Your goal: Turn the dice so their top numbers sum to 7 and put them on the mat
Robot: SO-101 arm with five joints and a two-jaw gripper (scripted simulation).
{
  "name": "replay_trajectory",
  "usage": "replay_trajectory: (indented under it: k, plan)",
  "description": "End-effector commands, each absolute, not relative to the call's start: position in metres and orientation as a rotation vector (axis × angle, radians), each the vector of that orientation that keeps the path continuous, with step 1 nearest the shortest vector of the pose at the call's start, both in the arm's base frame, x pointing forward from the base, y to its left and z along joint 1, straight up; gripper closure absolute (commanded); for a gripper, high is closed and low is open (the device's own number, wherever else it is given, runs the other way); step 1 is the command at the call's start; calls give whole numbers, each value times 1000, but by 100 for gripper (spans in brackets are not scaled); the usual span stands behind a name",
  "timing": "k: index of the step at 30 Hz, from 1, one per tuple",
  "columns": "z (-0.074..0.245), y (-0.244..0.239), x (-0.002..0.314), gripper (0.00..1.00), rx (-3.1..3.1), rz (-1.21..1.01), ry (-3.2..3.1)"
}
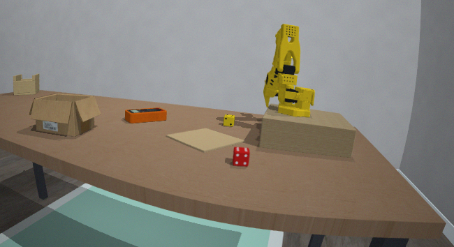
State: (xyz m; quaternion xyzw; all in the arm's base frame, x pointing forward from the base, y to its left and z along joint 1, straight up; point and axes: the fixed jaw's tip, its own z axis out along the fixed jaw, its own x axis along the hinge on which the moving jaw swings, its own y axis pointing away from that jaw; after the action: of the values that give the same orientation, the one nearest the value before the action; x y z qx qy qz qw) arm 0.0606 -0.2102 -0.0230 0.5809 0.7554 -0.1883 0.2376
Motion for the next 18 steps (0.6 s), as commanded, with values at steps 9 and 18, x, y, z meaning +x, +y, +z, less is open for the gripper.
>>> replay_trajectory:
  k: [9,18]
  plan:
    - [-21,-150,131,65,1104,-347,2327]
    - [-21,-100,158,65,762,-236,2450]
